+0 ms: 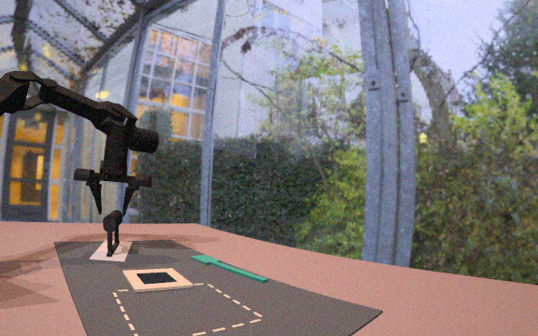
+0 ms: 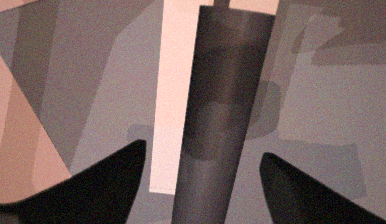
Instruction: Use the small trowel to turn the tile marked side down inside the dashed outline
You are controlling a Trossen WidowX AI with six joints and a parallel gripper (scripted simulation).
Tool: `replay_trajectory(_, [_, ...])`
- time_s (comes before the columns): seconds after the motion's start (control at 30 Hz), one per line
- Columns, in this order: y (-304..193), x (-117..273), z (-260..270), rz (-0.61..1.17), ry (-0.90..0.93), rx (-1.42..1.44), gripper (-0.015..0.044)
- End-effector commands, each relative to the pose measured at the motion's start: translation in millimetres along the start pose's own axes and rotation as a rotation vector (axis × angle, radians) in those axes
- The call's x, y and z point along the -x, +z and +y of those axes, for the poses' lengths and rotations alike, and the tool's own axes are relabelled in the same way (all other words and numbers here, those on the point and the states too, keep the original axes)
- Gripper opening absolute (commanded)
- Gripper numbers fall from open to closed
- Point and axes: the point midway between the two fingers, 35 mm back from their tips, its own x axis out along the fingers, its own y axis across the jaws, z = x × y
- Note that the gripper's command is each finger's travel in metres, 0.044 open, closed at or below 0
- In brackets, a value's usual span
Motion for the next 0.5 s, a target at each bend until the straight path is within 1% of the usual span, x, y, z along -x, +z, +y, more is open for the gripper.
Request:
replay_trajectory(0.0, [2,23,0,-0.011,-0.013,0.010,0.0270])
replay_trajectory(0.13, [2,23,0,-0.011,-0.013,0.010,0.0270])
replay_trajectory(0.17, [0,24,-3,-0.013,-0.024,-0.001,0.0296])
replay_trajectory(0.2, [0,29,-3,-0.012,-0.024,-0.001,0.0300])
replay_trajectory(0.33, [-1,36,-3,-0.012,-0.024,-0.002,0.0300])
replay_trajectory(0.47, [-4,27,1,0.039,-0.073,0.008,0.0300])
